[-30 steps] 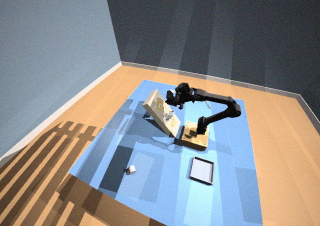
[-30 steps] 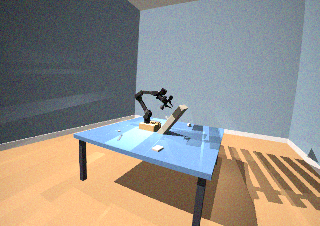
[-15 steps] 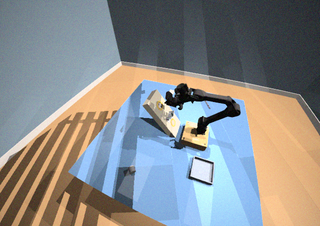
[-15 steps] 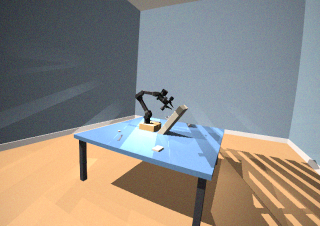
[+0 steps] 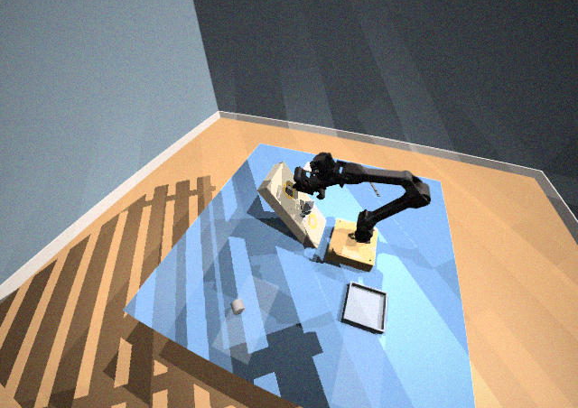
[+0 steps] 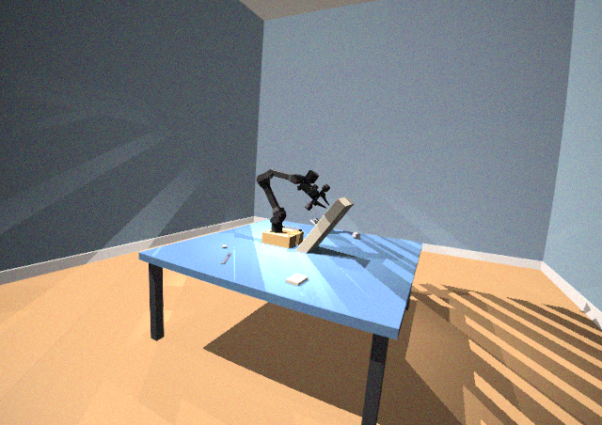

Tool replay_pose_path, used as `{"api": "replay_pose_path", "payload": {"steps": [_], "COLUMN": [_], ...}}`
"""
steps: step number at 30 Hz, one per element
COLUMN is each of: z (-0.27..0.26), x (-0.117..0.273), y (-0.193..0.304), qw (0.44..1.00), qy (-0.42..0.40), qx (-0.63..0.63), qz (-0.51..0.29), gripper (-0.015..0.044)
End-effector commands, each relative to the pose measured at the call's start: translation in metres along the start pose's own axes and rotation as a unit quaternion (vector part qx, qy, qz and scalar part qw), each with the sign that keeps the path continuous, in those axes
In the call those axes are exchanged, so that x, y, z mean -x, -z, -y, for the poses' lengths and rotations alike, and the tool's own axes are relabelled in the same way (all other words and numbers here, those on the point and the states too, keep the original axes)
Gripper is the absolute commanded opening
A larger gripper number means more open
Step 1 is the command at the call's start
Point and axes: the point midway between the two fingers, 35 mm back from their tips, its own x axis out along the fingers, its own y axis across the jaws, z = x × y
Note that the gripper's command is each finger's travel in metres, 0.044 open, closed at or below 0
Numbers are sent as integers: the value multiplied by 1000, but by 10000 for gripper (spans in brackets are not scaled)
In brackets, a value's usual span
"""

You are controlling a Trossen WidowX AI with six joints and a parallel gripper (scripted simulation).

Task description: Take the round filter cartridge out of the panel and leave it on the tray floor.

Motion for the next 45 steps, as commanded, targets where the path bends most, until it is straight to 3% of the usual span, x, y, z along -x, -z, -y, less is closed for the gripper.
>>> {"api": "replay_pose_path", "payload": {"steps": [1,13,45], "z": [0,2,1], "x": [-8,-26,-29], "y": [1,2,2], "qw": [1000,1000,1000], "qy": [0,0,-1], "qx": [-3,-3,-3], "qz": [-3,-3,-3], "gripper": [100,100,100]}}
